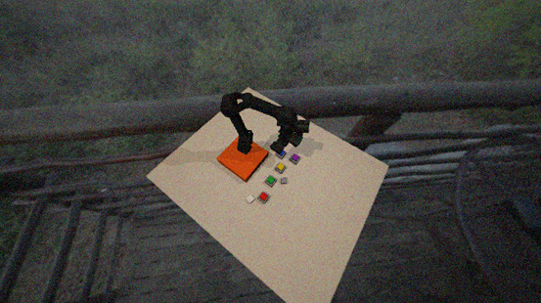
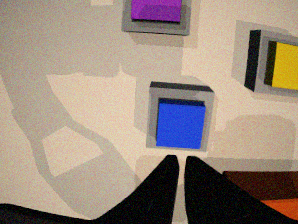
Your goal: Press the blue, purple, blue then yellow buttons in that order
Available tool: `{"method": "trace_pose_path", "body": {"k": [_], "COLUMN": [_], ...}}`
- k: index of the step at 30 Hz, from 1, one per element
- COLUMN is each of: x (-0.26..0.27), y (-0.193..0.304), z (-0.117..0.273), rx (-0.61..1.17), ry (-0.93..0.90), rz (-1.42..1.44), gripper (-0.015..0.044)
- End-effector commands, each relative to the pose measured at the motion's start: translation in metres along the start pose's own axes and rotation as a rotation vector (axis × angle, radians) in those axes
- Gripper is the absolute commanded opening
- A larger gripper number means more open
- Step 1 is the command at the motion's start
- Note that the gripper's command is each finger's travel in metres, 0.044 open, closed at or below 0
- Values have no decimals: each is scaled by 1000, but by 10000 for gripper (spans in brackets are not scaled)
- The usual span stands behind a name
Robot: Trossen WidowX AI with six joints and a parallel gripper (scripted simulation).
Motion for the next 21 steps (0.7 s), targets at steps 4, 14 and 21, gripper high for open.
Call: {"method": "trace_pose_path", "body": {"k": [4, 14, 21], "x": [-3, -3, -3], "y": [7, 7, 7], "z": [-43, -56, -67], "rx": [22, 22, 22], "ry": [11, 11, 11], "rz": [-3, -3, -3], "gripper": [20, 20, 20]}}
Point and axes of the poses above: the point midway between the two fingers, 35 mm back from their tips, its own z axis back along the fingers, its own x axis across the jaws, y = z × x, the point moved 7 cm from there along z, back along the fingers, and after that the axes turned 10 degrees about z, right-handed, at the moved point
